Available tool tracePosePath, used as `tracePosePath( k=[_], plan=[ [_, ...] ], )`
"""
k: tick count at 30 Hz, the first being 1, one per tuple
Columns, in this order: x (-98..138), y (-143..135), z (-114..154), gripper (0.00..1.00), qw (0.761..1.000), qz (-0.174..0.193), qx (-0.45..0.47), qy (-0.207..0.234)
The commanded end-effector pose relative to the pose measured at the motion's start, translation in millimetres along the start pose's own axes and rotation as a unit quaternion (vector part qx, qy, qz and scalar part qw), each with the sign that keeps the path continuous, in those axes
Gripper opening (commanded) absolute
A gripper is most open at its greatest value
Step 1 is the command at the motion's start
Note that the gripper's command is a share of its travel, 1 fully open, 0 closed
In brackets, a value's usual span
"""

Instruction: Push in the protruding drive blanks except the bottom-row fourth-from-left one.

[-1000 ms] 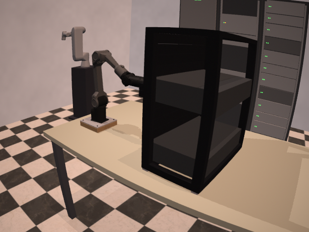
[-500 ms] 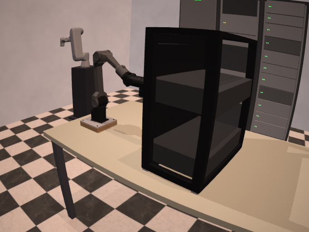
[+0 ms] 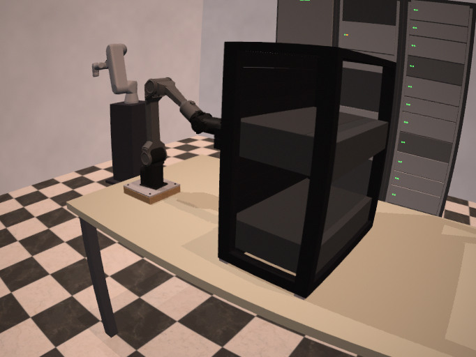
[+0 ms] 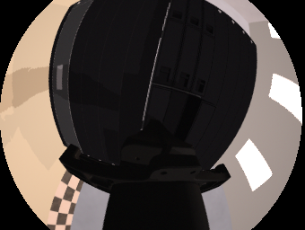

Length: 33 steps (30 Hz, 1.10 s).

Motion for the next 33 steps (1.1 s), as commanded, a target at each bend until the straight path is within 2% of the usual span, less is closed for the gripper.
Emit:
tracePosePath(
  k=[1, 33],
  plan=[
    [-2.0, -0.1, 0.5, 0.00, 1.000, 0.000, 0.000, 0.001],
    [-8.0, 0.2, 0.6, 0.00, 1.000, 0.000, 0.000, 0.001]
  ],
)
Point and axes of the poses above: the point where the finger pads meet when closed, its own x axis back along the fingers, its own y axis across the jaws, z = x × y, the point moved 7 cm from there along x, back along the fingers, and after that the axes turned 6 degrees about x, right-handed, at the moved point
